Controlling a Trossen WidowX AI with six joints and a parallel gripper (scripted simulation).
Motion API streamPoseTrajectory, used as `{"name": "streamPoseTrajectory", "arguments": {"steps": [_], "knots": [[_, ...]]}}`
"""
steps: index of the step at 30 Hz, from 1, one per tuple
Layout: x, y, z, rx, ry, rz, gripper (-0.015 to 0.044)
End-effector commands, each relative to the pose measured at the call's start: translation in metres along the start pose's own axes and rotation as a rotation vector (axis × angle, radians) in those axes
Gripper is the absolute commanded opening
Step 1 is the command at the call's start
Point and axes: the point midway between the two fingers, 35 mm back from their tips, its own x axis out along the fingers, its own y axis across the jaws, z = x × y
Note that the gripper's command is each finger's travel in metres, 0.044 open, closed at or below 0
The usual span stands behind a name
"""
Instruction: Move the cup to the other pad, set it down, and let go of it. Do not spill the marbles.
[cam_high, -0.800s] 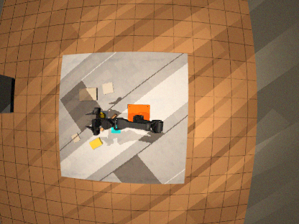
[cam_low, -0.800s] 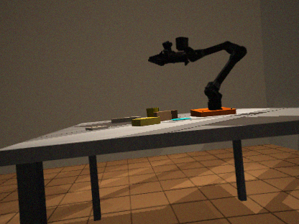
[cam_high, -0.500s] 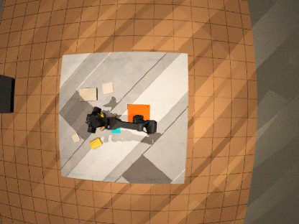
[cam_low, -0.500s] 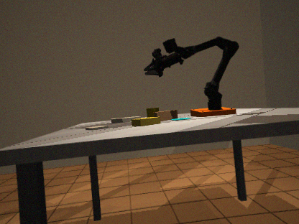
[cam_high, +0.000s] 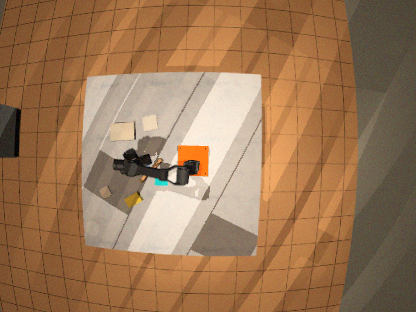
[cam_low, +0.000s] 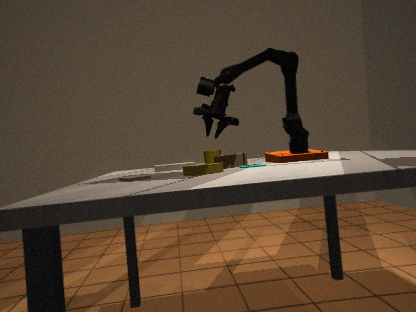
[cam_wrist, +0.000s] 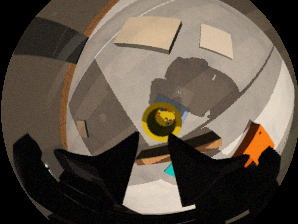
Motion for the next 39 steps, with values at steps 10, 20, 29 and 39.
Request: {"name": "streamPoseTrajectory", "arguments": {"steps": [10, 20, 29, 39], "knots": [[0.017, -0.025, -0.006, 0.353, 0.104, -0.318, 0.0167], [0.028, -0.027, -0.007, 0.353, 0.104, -0.318, 0.0167], [0.042, -0.030, -0.009, 0.353, 0.104, -0.318, 0.0167], [0.057, -0.035, -0.011, 0.353, 0.105, -0.318, 0.0167]]}}
